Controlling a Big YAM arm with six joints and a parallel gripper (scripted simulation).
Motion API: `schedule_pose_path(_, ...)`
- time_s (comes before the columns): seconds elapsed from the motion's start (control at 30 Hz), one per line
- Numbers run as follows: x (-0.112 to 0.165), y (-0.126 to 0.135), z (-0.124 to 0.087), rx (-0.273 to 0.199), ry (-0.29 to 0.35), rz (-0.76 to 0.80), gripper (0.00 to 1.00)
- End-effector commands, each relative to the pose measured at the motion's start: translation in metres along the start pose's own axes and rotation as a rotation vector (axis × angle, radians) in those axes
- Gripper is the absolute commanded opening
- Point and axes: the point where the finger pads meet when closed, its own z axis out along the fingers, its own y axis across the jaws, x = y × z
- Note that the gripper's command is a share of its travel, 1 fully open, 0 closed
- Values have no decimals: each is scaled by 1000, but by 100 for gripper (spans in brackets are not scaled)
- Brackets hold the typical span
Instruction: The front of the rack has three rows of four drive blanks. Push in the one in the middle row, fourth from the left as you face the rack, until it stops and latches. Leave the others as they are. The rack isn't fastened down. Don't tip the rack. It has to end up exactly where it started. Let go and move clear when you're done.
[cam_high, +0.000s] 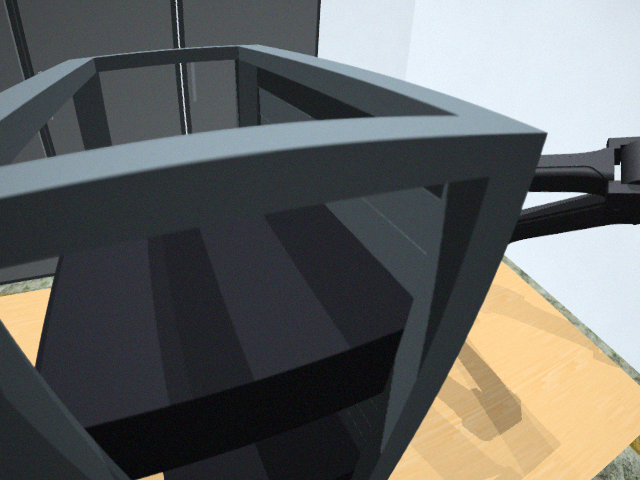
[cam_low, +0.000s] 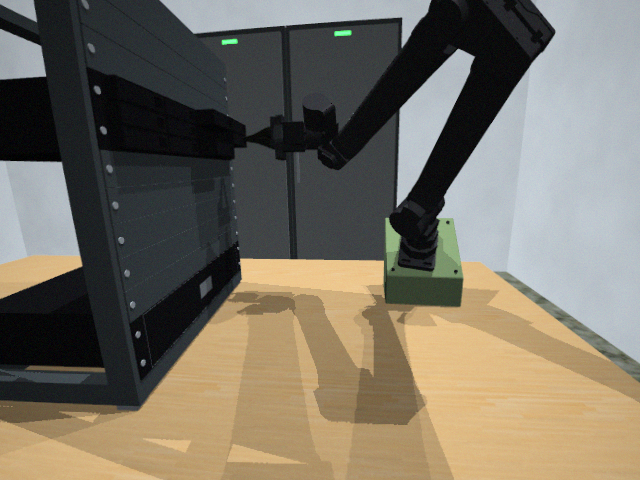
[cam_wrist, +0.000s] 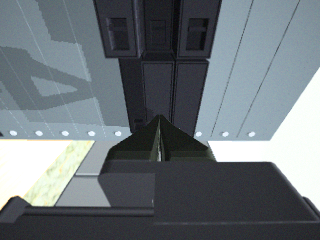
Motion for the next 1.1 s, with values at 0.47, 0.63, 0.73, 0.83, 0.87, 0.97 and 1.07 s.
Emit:
schedule_pose_path(0.47,5,4,-3,-3,8,0,0)
schedule_pose_path(0.63,1,8,3,-12,-1,-1,0)
schedule_pose_path(0.73,-4,-11,22,11,-25,-32,0)
schedule_pose_path(0.83,-3,-10,27,8,-22,-28,0)
schedule_pose_path(0.87,-3,-10,27,8,-22,-28,0)
schedule_pose_path(0.97,-2,-8,34,5,-19,-24,0)
schedule_pose_path(1.07,-2,-7,38,5,-19,-21,0)
